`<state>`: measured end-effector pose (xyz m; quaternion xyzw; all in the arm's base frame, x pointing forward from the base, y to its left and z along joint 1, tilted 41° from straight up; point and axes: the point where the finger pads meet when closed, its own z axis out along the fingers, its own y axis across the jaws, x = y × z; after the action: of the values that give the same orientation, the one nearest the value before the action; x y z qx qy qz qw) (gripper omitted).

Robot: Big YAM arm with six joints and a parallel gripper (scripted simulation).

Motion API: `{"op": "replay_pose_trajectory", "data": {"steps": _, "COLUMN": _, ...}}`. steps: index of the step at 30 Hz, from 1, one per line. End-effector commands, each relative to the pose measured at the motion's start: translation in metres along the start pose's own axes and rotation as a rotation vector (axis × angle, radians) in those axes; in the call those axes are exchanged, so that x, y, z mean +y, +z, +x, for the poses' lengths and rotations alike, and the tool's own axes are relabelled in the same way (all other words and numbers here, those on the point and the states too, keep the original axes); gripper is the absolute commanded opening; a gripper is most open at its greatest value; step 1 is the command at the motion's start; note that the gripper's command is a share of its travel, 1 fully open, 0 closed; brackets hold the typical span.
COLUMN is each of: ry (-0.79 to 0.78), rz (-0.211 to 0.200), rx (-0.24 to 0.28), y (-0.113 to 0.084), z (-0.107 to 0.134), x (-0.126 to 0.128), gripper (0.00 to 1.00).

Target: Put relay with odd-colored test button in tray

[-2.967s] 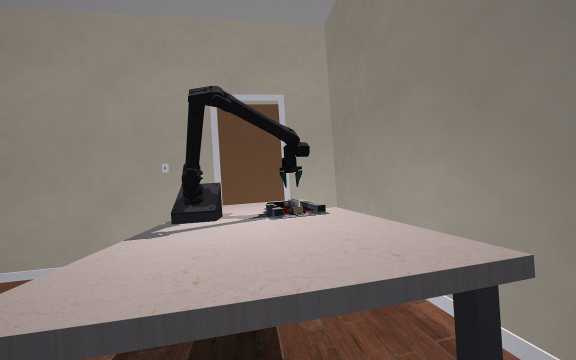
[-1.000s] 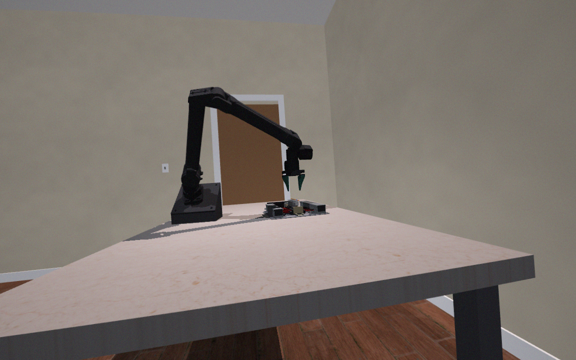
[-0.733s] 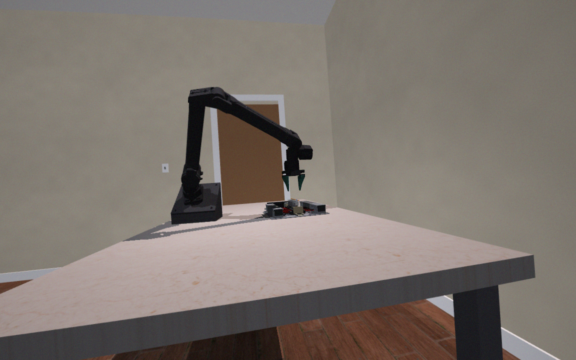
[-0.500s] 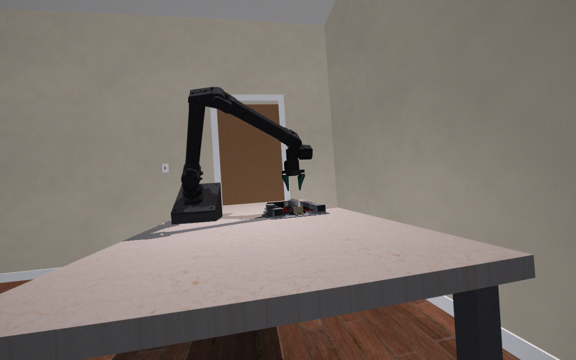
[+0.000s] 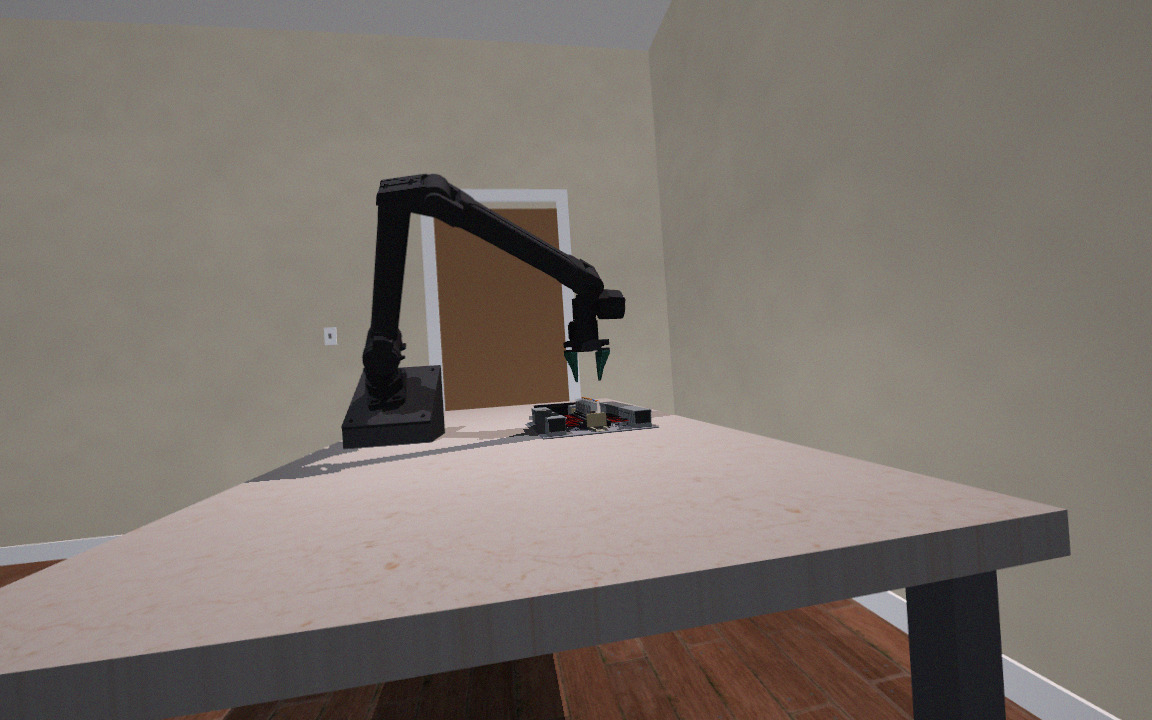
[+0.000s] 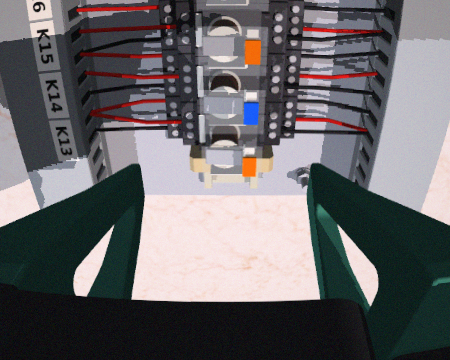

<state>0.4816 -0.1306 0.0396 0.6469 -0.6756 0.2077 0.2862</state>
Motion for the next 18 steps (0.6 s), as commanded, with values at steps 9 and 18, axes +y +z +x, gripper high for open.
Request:
{"op": "replay_pose_trajectory", "data": {"steps": 9, "ry": -0.009, "rz": 0.033, "rx": -0.001, "y": -0.015, "z": -0.007, "x": -0.017, "gripper": 0.59}}
{"op": "replay_pose_trajectory", "data": {"steps": 18, "ry": 0.005, "rz": 0.030, "rx": -0.002, "y": -0.015, "z": -0.004, "x": -0.019, "gripper": 0.59}}
